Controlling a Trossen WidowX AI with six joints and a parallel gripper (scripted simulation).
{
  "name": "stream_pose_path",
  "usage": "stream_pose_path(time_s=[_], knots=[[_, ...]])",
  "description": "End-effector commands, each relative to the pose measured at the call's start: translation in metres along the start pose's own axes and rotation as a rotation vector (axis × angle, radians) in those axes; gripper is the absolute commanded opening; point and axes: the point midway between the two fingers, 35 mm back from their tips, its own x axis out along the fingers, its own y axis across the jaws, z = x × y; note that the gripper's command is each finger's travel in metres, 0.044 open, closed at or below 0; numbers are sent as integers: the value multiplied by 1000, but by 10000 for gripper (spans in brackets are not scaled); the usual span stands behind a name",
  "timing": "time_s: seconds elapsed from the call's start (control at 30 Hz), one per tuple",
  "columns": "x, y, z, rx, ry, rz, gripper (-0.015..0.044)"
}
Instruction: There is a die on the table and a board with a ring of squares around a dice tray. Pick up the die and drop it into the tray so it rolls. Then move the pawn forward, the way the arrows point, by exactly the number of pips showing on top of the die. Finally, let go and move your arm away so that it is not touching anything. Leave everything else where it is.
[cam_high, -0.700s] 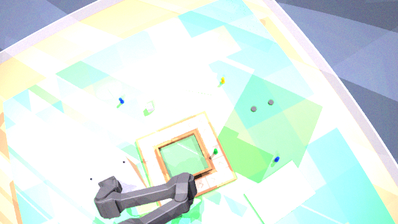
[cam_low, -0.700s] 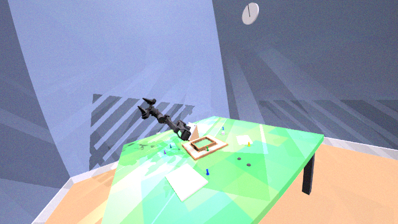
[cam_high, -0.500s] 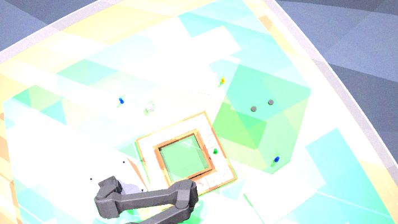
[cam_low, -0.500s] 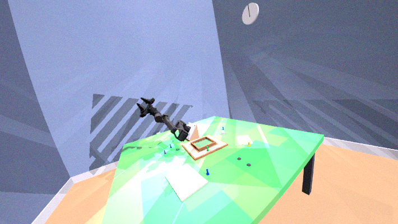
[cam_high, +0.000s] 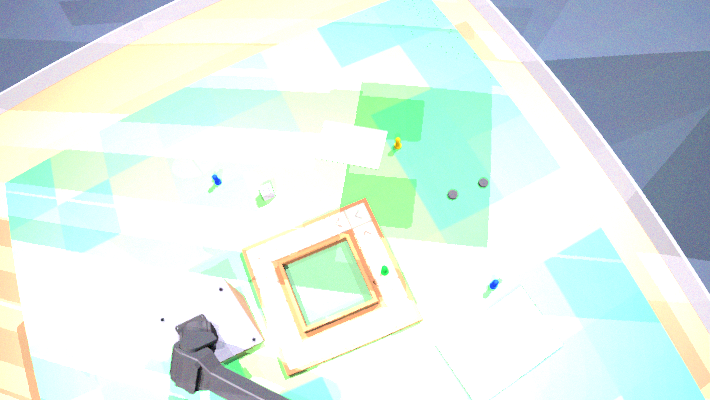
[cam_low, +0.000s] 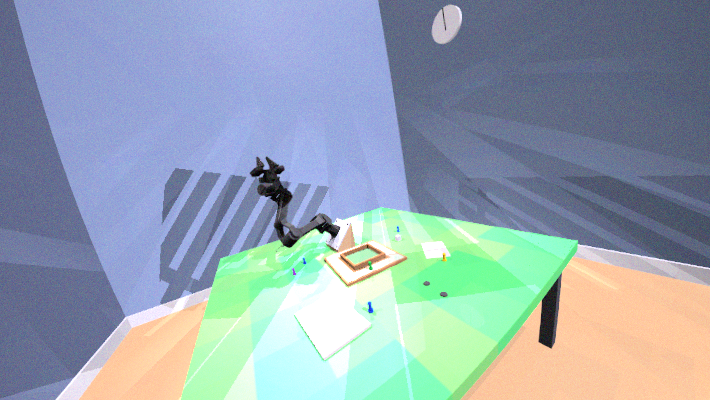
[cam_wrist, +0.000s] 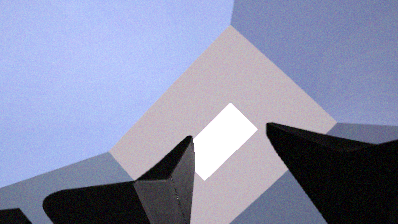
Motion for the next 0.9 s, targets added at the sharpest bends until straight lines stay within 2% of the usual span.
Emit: stream_pose_path(time_s=[0.0,0.2,0.4,0.63,0.87], knots=[[20,46,-16,41,78,144,275],[37,126,-64,132,274,364,275],[28,196,-136,202,550,530,275],[-12,253,-228,270,910,639,275],[-83,289,-320,360,1312,666,275]])
